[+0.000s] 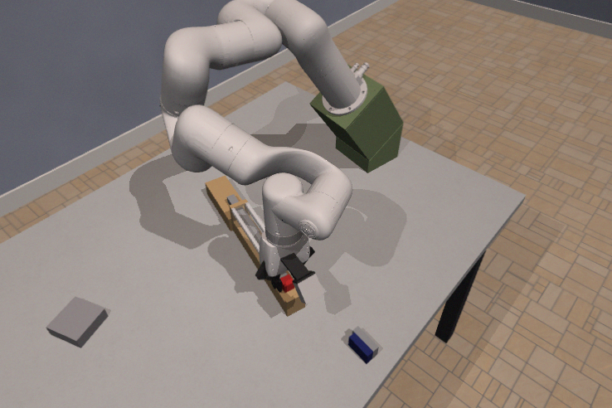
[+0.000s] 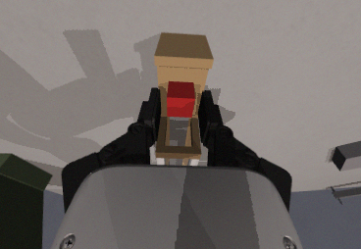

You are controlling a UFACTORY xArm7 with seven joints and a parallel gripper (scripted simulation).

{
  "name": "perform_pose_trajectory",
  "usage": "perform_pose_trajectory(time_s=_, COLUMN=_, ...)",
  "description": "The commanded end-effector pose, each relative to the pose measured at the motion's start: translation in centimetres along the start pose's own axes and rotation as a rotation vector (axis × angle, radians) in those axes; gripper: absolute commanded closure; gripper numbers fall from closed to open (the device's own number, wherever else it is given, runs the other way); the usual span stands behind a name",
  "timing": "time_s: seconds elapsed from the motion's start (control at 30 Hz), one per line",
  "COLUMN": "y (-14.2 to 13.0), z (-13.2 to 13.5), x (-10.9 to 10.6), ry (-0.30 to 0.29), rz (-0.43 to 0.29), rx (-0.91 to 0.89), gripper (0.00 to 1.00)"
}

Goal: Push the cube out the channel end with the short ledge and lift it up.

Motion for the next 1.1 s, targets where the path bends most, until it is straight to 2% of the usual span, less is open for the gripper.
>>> perform_pose_trajectory(time_s=0.0, y=0.14, z=0.01, x=0.51, ry=-0.001, rz=0.003, rx=-0.001, gripper=0.57)
perform_pose_trajectory(time_s=0.53, y=0.14, z=0.01, x=0.83, ry=-0.001, rz=0.003, rx=-0.001, gripper=0.57)
perform_pose_trajectory(time_s=0.57, y=0.14, z=0.01, x=0.83, ry=-0.001, rz=0.003, rx=-0.001, gripper=1.00)
perform_pose_trajectory(time_s=1.07, y=0.14, z=0.01, x=0.83, ry=-0.001, rz=0.003, rx=-0.001, gripper=1.00)
Point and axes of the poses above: the point where the finger pads meet when closed, its own x axis out along the fingers, its own z axis across the jaws, y = z × x, the point moved 5 cm from there along -x, back along the fingers, and after that the axes turned 10 degrees about x, right-handed, at the moved point
